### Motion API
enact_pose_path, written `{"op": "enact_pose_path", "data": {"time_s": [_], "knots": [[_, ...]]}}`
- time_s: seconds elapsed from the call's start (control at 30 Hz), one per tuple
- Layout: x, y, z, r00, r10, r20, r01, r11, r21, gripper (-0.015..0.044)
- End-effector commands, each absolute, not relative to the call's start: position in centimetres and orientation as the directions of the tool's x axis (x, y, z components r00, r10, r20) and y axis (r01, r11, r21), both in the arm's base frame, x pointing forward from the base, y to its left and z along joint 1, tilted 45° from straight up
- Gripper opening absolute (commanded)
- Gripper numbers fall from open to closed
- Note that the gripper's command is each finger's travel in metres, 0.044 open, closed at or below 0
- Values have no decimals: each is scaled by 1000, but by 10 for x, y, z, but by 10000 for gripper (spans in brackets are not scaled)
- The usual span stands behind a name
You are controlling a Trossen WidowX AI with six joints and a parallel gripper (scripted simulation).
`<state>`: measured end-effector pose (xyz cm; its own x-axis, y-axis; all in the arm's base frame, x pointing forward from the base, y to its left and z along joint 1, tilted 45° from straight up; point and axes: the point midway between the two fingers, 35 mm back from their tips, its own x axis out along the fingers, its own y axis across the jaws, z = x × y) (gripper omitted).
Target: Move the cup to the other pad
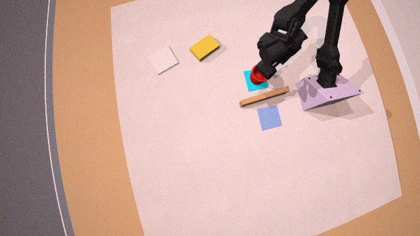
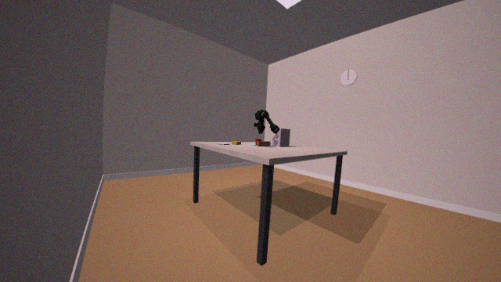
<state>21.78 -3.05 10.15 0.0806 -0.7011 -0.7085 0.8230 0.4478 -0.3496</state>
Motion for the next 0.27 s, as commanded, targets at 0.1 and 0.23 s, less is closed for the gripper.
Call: {"op": "enact_pose_path", "data": {"time_s": [0.1, 0.23], "knots": [[216, -19, 114, 85, -699, -710, 828, 446, -339, 440], [216, -22, 111, 86, -702, -707, 824, 449, -346, 440]]}}
